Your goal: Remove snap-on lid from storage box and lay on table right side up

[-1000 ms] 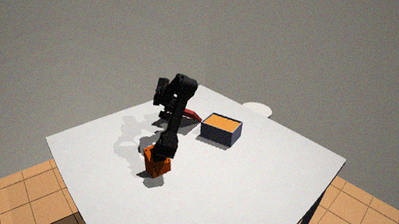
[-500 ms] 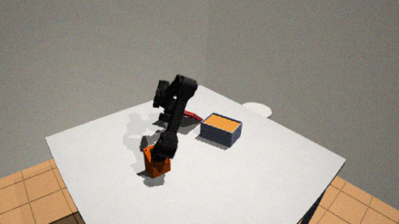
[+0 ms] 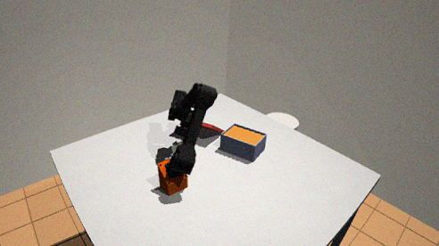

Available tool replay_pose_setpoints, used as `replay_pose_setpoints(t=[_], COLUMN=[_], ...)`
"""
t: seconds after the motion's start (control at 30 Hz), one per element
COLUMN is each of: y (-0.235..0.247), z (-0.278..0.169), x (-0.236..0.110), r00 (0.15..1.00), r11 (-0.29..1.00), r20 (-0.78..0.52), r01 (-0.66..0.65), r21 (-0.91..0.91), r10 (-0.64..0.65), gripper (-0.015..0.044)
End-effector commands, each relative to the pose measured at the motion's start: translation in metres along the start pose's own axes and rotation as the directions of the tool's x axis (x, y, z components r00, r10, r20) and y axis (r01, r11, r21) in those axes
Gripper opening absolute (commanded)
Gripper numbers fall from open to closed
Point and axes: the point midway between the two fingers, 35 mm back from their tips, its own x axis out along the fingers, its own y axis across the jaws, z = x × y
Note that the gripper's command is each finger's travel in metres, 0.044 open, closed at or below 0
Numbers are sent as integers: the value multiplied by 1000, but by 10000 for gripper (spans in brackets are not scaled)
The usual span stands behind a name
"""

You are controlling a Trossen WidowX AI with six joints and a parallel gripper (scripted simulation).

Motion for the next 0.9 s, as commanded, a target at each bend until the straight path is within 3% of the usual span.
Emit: replay_pose_setpoints(t=[0.0,0.87], y=[-12,-29], z=[5,5], x=[8,21], r00=[1000,1000], r11=[1000,1000], r20=[9,10], r01=[29,29], r21=[1,1], r10=[-29,-29], gripper=[0,0])
